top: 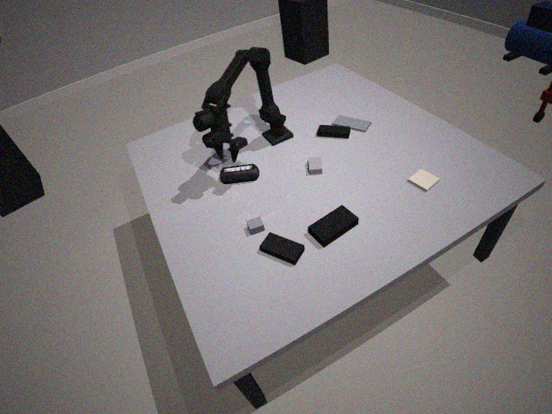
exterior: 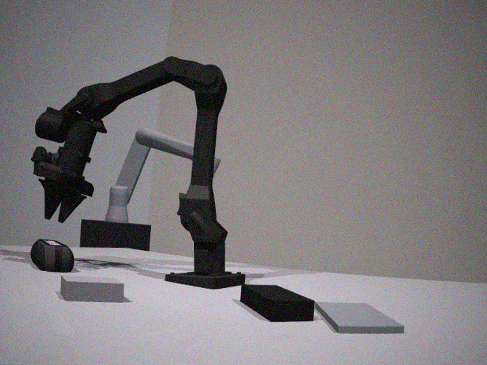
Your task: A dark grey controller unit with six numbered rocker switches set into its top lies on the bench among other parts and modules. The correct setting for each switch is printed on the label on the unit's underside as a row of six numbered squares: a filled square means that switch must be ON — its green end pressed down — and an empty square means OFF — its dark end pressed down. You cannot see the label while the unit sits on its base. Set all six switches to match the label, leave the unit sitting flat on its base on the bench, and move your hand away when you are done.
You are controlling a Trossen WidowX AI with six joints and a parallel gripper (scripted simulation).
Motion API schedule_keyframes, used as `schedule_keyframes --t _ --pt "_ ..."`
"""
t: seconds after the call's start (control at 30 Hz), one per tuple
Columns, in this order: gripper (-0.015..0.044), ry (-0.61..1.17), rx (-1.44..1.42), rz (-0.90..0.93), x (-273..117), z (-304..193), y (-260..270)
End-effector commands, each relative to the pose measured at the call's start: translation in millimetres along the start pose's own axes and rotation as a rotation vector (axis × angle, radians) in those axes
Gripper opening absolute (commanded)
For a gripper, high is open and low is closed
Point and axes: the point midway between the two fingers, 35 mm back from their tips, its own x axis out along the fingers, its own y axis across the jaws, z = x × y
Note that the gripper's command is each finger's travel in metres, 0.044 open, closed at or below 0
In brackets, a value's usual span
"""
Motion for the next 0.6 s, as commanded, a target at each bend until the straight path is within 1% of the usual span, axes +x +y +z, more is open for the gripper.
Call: schedule_keyframes --t 0.0,0.07,0.33,0.4,0.57 --pt "0.0394 0.042 0.214 -0.028 2 6 -3" --pt "0.0440 0.066 0.352 -0.049 3 9 -5" --pt "0.0440 0.132 0.885 -0.166 10 22 -13" --pt "0.0440 0.136 0.929 -0.178 11 23 -13" --pt "0.0440 0.136 0.929 -0.178 11 23 -13"
